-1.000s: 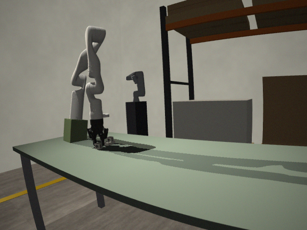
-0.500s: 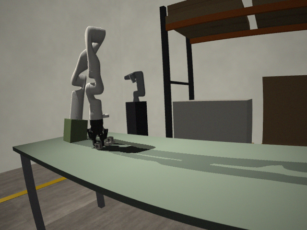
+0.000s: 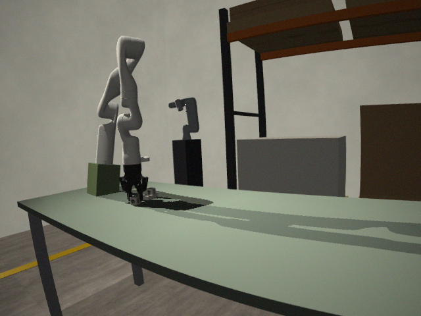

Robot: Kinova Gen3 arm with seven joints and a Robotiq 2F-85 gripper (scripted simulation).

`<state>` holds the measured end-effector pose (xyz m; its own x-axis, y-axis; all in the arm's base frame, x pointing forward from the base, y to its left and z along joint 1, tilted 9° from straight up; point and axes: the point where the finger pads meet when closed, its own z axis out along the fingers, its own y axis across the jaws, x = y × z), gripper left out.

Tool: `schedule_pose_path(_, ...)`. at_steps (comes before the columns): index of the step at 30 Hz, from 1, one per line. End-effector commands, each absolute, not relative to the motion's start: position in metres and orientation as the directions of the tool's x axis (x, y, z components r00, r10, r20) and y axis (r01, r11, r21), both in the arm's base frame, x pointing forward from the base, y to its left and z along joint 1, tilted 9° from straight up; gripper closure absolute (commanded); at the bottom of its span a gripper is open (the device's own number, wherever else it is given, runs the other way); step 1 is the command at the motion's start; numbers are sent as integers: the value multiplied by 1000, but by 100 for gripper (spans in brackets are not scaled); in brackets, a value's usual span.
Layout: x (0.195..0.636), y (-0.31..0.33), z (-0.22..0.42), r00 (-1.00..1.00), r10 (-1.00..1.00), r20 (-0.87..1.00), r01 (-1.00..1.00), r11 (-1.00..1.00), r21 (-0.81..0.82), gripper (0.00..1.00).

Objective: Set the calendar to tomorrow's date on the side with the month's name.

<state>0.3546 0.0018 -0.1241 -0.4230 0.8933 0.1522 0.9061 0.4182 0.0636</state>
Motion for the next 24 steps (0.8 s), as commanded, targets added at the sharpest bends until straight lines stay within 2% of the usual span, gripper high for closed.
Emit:
schedule_pose_path(1, 356, 1, -125, -430, 890, 149, 903, 425, 68, 52)
schedule_pose_path(7, 356, 1, -125, -430, 890, 149, 903, 425, 68, 52)
schedule_pose_path(8, 356, 1, -125, -430, 890, 149, 903, 425, 68, 72)
schedule_pose_path(24, 356, 1, -125, -430, 890, 149, 903, 425, 67, 72)
